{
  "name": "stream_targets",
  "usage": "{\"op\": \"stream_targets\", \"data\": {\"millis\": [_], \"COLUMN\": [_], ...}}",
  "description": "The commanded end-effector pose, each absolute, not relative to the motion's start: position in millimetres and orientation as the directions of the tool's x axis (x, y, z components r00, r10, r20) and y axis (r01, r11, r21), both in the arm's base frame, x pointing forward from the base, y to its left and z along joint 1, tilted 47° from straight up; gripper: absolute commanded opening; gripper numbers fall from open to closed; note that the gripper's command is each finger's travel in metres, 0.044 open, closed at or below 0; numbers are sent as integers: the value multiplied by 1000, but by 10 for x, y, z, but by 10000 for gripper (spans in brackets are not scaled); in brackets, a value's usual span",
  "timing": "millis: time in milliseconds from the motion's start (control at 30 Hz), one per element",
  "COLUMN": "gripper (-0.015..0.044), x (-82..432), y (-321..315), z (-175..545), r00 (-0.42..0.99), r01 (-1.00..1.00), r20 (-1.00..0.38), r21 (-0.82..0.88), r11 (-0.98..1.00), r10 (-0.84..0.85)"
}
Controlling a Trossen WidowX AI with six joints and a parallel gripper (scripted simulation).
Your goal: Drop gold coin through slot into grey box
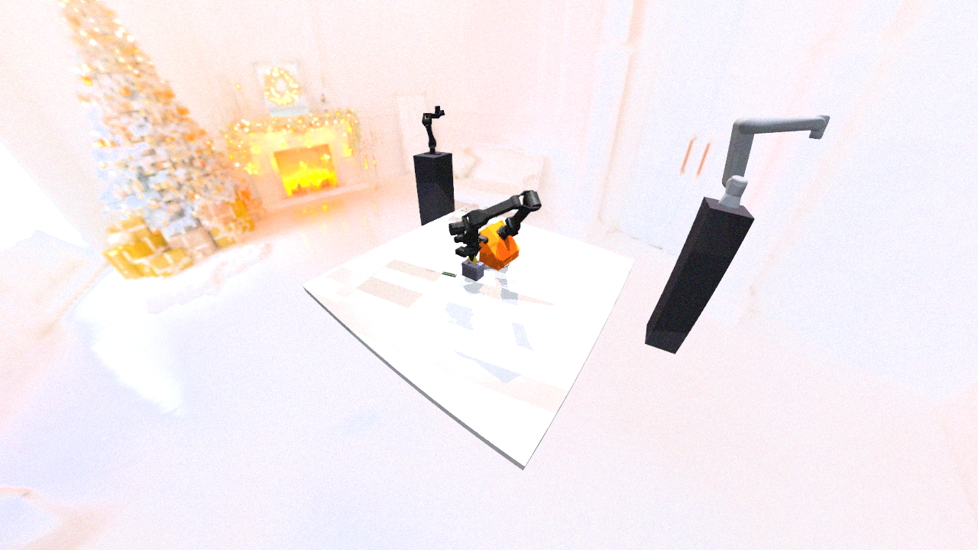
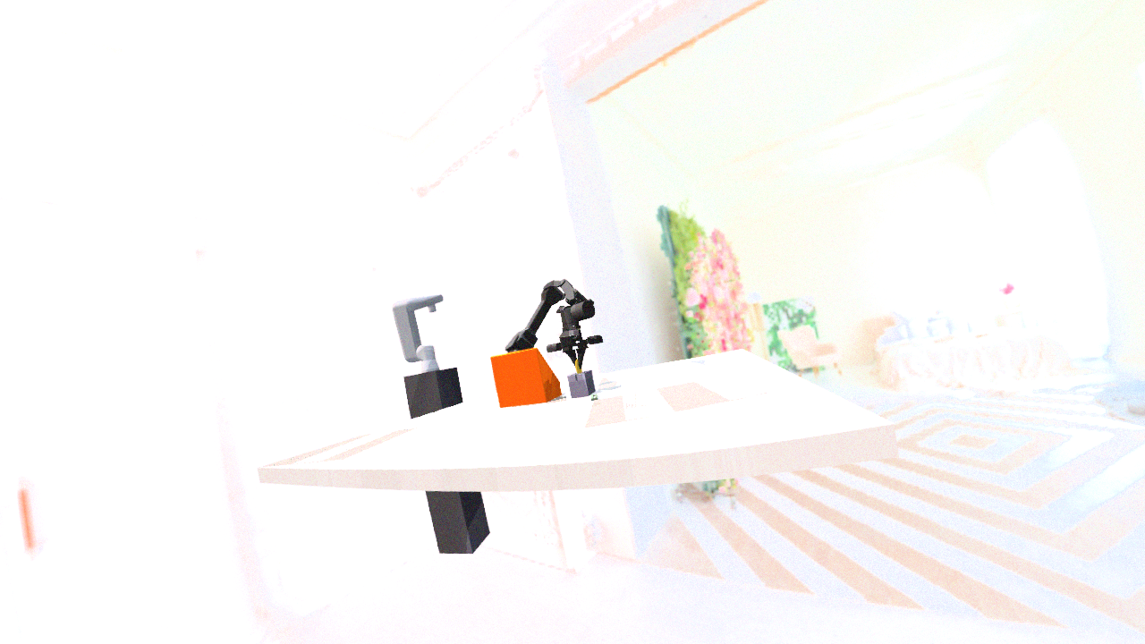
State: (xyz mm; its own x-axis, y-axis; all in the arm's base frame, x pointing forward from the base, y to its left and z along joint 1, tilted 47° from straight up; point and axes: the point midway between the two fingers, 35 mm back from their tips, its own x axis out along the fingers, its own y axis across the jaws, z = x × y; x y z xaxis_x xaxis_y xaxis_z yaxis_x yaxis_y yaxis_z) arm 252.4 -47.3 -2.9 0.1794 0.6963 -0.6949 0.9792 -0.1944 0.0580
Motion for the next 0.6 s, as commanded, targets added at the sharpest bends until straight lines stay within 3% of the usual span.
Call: {"op": "stream_targets", "data": {"millis": [0, 67, 367, 567], "gripper": [105, 157, 161, 318], "x": [2524, 2524, 2524, 2491], "y": [-476, -476, -476, -597], "z": [-27, -27, -27, 89], "r00": [179, 179, 179, 179], "r01": [979, 979, 979, 979], "r20": [-695, -695, -695, -696], "r21": [58, 58, 58, 58], "r11": [-194, -194, -194, -194], "r10": [696, 696, 696, 696]}}
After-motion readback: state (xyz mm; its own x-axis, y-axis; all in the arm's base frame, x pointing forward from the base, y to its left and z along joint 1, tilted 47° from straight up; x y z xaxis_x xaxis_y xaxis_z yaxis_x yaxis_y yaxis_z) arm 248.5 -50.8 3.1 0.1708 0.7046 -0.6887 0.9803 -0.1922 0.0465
